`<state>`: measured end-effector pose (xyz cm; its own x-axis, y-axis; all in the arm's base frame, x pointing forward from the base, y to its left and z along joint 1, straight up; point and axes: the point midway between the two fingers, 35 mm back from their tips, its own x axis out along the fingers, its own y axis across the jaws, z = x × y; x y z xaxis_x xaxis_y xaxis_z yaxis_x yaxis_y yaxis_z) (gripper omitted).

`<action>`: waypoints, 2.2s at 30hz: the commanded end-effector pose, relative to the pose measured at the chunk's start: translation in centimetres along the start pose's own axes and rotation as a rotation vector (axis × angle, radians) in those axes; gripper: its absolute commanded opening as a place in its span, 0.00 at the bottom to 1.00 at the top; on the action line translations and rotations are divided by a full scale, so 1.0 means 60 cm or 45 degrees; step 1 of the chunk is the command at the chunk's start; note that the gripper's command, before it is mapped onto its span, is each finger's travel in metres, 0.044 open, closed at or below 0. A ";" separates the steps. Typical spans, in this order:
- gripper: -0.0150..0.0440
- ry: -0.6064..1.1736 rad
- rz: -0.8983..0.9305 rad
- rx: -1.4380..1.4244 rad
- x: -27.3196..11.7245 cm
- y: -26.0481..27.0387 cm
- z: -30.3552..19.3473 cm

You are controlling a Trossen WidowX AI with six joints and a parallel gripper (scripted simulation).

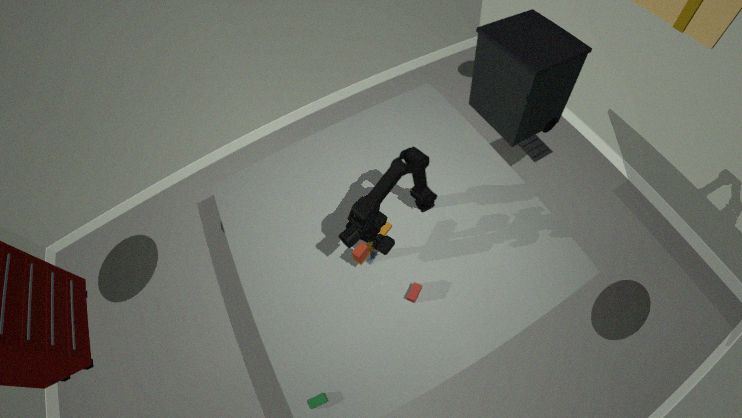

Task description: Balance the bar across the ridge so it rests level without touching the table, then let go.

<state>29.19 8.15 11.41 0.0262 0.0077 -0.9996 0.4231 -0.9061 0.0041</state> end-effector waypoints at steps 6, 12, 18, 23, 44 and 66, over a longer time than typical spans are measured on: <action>0.54 0.000 0.000 0.000 0.000 0.000 0.000; 0.55 0.000 0.000 0.000 0.000 0.000 0.000; 0.57 0.000 0.000 0.000 0.000 0.000 0.000; 0.57 0.000 0.000 0.000 0.000 0.000 0.000; 1.00 0.001 0.000 0.000 -0.046 0.001 -0.007; 1.00 0.000 0.000 0.000 -0.166 0.000 0.001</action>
<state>28.87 8.06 21.26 0.0232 0.0072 -0.9997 0.4232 -0.9060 0.0033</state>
